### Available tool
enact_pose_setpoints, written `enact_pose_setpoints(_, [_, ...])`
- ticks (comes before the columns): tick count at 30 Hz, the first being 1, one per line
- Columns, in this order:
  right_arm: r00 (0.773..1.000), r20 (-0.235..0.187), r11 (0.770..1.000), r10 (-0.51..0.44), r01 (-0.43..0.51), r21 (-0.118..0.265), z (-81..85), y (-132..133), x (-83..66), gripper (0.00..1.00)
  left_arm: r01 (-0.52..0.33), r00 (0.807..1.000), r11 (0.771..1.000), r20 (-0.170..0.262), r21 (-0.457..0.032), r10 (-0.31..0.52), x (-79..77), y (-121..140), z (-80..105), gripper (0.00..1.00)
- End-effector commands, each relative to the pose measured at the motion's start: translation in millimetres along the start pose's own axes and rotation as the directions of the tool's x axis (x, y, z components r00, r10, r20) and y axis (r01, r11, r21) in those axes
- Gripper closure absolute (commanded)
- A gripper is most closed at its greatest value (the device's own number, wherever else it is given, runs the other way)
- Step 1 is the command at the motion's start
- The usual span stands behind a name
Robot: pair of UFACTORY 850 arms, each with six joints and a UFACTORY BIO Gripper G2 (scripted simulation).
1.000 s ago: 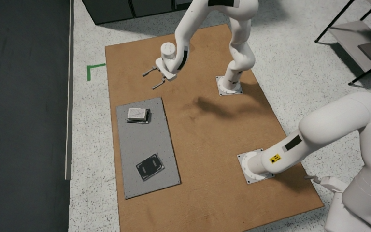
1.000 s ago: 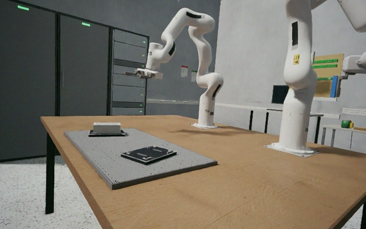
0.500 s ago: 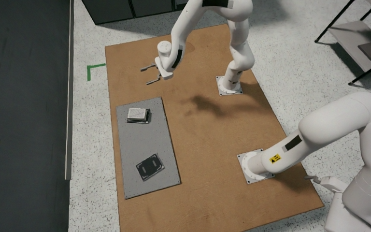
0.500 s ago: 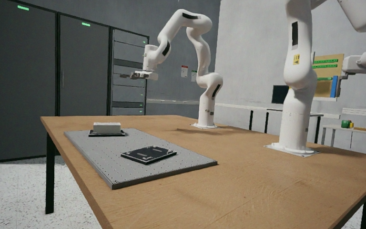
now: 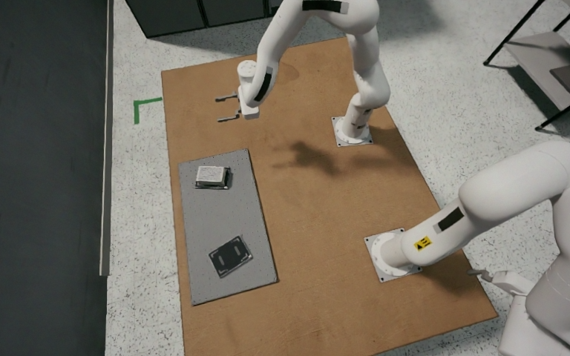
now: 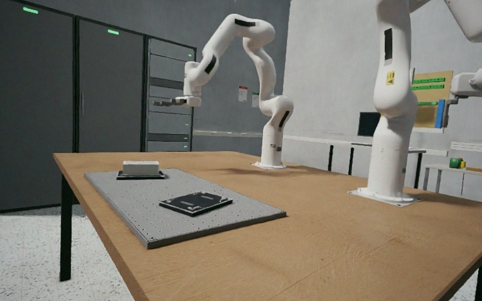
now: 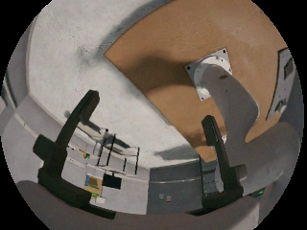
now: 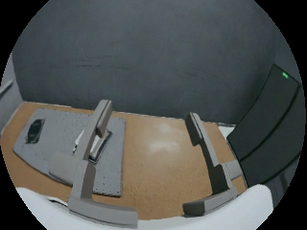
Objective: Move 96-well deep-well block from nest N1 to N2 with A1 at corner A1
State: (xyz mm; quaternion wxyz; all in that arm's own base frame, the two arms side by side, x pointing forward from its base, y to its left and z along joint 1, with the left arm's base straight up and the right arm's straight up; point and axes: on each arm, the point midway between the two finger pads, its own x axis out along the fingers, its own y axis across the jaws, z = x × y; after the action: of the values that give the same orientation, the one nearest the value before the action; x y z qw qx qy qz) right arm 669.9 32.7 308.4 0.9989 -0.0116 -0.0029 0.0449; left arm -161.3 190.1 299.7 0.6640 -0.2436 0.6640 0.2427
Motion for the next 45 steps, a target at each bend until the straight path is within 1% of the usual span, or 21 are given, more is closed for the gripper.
enact_pose_setpoints(1, [0.996, -0.005, 0.996, -0.090, 0.090, 0.023, -5.7, -25.0, 6.2, 0.63, -0.001, 1.000, 1.000, 0.000, 0.000, 0.001, -0.4, 0.5, 0.2, 0.00])
enact_pose_setpoints(3, [0.996, -0.005, 0.996, -0.090, 0.090, 0.023, -8.1, -33.3, 7.7, 0.63, -0.001, 1.000, 1.000, 0.000, 0.000, 0.001, -0.4, 0.5, 0.2, 0.00])
enact_pose_setpoints(17, [0.996, -0.005, 0.996, -0.090, 0.090, 0.023, -8.1, -33.3, 7.7, 0.63, -0.001, 1.000, 1.000, 0.000, 0.000, 0.001, -0.4, 0.5, 0.2, 0.00])
enact_pose_setpoints(21, [0.975, -0.008, 0.975, -0.221, 0.221, 0.022, -19.5, -18.6, 15.0, 0.63, -0.001, 1.000, 1.000, 0.000, 0.000, 0.001, -0.4, 0.5, 0.2, 0.00])
enact_pose_setpoints(23, [0.975, -0.008, 0.975, -0.221, 0.221, 0.022, -19.5, -18.6, 15.0, 0.63, -0.001, 1.000, 1.000, 0.000, 0.000, 0.001, -0.4, 0.5, 0.2, 0.00])
enact_pose_setpoints(38, [0.974, -0.008, 0.973, -0.228, 0.228, 0.022, -62.4, 36.5, 42.6, 0.63, -0.001, 1.000, 1.000, 0.000, 0.000, 0.001, -0.4, 0.5, 0.2, 0.00])
enact_pose_setpoints(40, [0.974, -0.008, 0.973, -0.228, 0.228, 0.022, -62.4, 36.5, 42.6, 0.63, -0.001, 1.000, 1.000, 0.000, 0.000, 0.001, -0.4, 0.5, 0.2, 0.00])
enact_pose_setpoints(45, [0.974, -0.008, 0.973, -0.228, 0.228, 0.023, -76.7, 54.8, 51.8, 0.63, -0.001, 1.000, 1.000, 0.000, 0.000, 0.001, -0.4, 0.5, 0.2, 0.00])
